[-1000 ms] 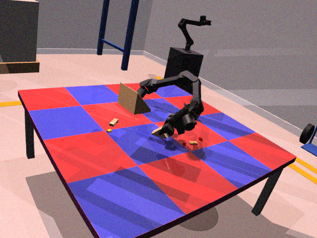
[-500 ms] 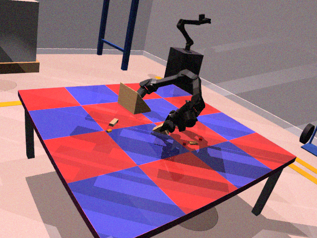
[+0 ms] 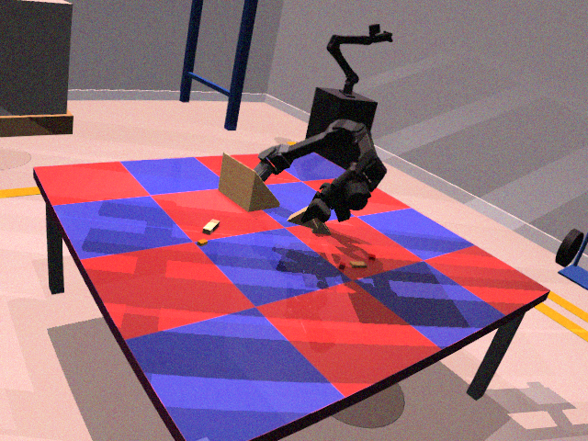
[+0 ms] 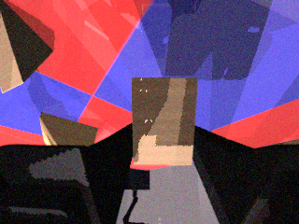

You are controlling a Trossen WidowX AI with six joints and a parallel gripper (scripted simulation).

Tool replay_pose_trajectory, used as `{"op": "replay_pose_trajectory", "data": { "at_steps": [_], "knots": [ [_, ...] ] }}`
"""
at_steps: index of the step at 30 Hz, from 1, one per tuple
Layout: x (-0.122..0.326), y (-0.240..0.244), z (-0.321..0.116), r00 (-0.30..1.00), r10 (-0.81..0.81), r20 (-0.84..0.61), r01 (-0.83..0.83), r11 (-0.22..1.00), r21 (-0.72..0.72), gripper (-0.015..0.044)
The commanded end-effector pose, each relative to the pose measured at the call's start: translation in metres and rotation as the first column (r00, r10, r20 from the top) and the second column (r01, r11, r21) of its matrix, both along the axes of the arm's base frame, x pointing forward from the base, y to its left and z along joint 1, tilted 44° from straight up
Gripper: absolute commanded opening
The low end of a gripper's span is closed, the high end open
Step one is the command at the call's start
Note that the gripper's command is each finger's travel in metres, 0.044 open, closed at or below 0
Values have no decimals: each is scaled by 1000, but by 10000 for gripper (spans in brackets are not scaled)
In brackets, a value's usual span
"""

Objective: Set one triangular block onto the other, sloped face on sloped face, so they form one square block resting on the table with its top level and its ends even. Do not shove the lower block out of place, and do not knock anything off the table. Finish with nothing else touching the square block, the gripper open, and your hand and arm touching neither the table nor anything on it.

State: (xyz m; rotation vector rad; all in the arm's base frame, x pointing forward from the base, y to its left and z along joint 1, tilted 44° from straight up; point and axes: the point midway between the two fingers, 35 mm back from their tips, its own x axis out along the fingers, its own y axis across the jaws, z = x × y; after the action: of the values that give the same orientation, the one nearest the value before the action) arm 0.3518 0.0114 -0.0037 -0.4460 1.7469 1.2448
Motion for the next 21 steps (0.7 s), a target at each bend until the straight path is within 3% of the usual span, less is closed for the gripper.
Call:
{"op": "replay_pose_trajectory", "data": {
  "at_steps": [1,7,21],
  "knots": [
    [1,-7,7,1000,6,4,-6,1000,-3,0],
    [1,-4,4,1000,-22,-1,22,1000,-9,0],
    [-1,-6,3,895,-445,-32,431,880,-202,0]
  ]
}}
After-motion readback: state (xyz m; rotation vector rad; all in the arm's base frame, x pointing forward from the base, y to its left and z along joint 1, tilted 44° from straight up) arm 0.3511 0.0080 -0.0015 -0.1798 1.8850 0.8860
